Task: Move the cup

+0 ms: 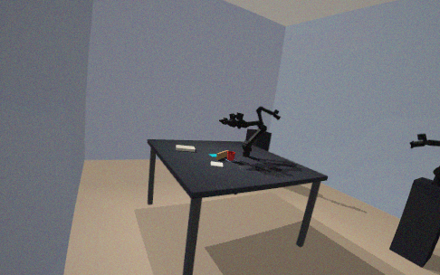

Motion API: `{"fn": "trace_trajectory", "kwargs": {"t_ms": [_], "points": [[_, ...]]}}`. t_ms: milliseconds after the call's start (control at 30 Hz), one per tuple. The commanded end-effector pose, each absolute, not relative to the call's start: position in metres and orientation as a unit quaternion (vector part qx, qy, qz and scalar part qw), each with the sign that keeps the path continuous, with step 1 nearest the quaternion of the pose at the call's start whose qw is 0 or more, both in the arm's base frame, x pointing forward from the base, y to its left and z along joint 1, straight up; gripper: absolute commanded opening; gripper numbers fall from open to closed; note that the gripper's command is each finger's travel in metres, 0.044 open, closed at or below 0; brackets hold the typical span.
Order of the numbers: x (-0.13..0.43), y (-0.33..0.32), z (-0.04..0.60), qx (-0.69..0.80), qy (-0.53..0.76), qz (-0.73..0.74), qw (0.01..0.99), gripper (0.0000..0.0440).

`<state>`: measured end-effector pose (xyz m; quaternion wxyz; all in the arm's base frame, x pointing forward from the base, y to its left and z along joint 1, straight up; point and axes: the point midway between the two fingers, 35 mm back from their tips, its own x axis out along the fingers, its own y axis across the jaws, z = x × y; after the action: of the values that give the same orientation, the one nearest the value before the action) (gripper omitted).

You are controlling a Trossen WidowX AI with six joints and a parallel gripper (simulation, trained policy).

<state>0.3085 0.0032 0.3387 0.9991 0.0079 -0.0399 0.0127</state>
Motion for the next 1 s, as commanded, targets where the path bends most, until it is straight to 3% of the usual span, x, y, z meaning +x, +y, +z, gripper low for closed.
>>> {"fn": "trace_trajectory", "kwargs": {"t_ms": [0,367,467,733,967], "points": [[0.308,0.004,0.339,0.008,-0.039,0.014,0.999,0.0374],[0.306,0.011,0.339,0.02,-0.014,0.028,0.999,0.0086],[0.306,0.013,0.338,0.029,0.0,0.031,0.999,0.0034],[0.308,0.022,0.339,0.064,0.033,0.045,0.996,0.0124],[0.31,0.03,0.339,0.099,0.066,0.055,0.991,0.0129]]}}
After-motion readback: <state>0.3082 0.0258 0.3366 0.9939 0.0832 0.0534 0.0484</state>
